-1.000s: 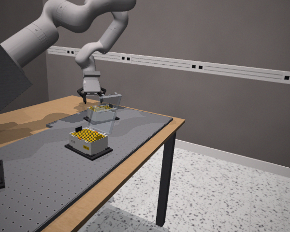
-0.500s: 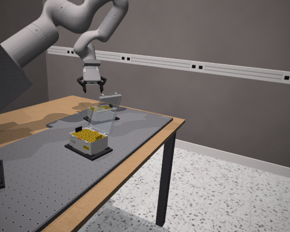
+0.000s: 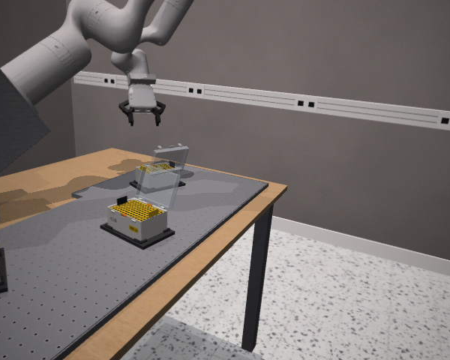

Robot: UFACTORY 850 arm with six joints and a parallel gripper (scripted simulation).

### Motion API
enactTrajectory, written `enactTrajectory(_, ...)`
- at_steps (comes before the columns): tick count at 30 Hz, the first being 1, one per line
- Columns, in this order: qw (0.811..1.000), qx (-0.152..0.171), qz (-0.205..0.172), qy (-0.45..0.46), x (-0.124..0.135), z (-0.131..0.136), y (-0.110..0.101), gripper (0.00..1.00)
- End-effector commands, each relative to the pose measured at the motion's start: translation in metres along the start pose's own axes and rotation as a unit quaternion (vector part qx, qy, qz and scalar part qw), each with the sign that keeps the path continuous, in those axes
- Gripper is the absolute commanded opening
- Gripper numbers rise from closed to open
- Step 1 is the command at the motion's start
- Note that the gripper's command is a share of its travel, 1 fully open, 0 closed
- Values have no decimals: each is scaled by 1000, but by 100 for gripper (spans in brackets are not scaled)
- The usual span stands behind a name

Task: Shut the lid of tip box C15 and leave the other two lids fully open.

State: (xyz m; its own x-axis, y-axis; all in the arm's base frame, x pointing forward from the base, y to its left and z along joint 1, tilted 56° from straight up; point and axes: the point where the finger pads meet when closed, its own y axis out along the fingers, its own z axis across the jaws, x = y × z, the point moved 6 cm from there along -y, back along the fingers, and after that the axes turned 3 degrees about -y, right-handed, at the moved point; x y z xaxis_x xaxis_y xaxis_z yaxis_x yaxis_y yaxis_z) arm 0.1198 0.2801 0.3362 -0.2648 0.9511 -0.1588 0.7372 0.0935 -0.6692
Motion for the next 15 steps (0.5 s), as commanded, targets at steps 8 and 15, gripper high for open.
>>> enactTrajectory(8,1000,12,-1,12,-19,-2,-14,100)
enactTrajectory(15,995,70,-4,71,-37,-16,4,100)
